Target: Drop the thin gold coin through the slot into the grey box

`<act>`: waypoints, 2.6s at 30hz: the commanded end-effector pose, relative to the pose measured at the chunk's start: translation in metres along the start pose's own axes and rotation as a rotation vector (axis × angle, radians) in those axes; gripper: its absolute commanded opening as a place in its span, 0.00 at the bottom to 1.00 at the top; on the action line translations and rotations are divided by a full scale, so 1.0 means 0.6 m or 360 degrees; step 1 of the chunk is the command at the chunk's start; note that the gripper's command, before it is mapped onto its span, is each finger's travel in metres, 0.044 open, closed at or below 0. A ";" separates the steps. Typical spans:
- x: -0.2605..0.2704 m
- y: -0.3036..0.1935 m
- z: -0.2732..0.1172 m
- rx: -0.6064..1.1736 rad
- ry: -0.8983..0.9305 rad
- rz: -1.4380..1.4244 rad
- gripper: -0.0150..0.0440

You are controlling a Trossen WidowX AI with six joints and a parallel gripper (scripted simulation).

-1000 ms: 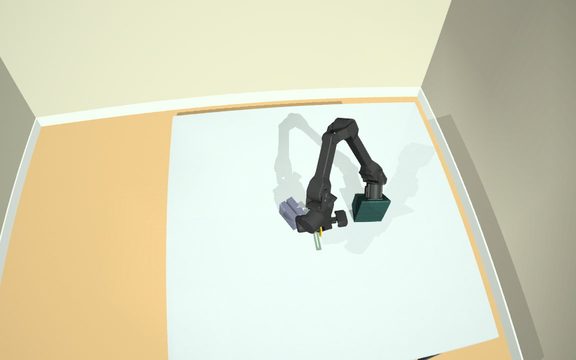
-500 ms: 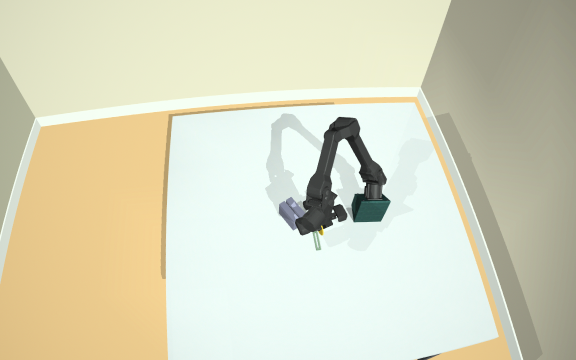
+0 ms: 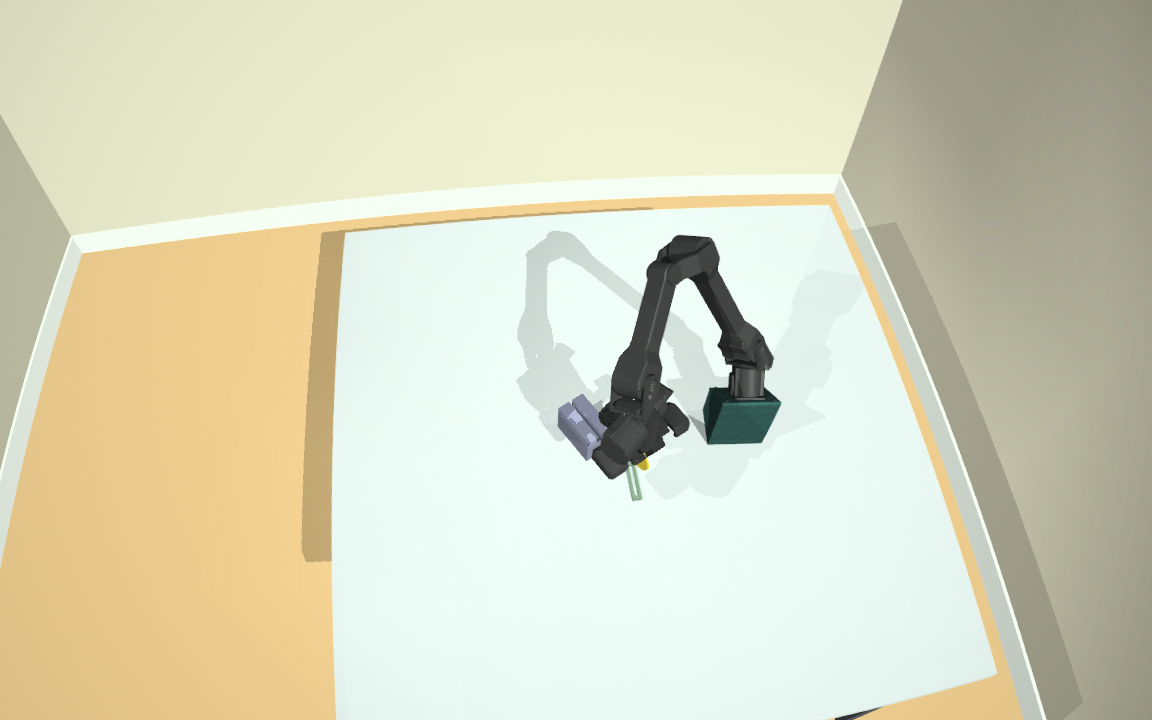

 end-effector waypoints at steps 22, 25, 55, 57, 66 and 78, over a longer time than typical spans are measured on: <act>0.020 0.091 -0.003 0.0014 0.0005 -0.0013 0.25; 0.021 0.103 -0.003 0.0014 0.0006 -0.0013 0.25; 0.018 0.228 0.001 -0.0006 -0.0008 -0.0007 0.25; 0.017 0.236 0.002 -0.0008 -0.0011 -0.0006 0.25; 0.018 0.232 0.005 0.0000 -0.0017 -0.0007 0.25; 0.017 0.240 0.003 0.0000 -0.0017 -0.0006 0.25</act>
Point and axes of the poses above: the point midway between the two fingers, 35 mm back from their tips, its own z axis out along the fingers, its own x axis across the jaws, y = z × x, the point moved 8 cm from there along -z, back along the fingers, and after that the axes turned 1 degree about -z, right-handed, at the moved point
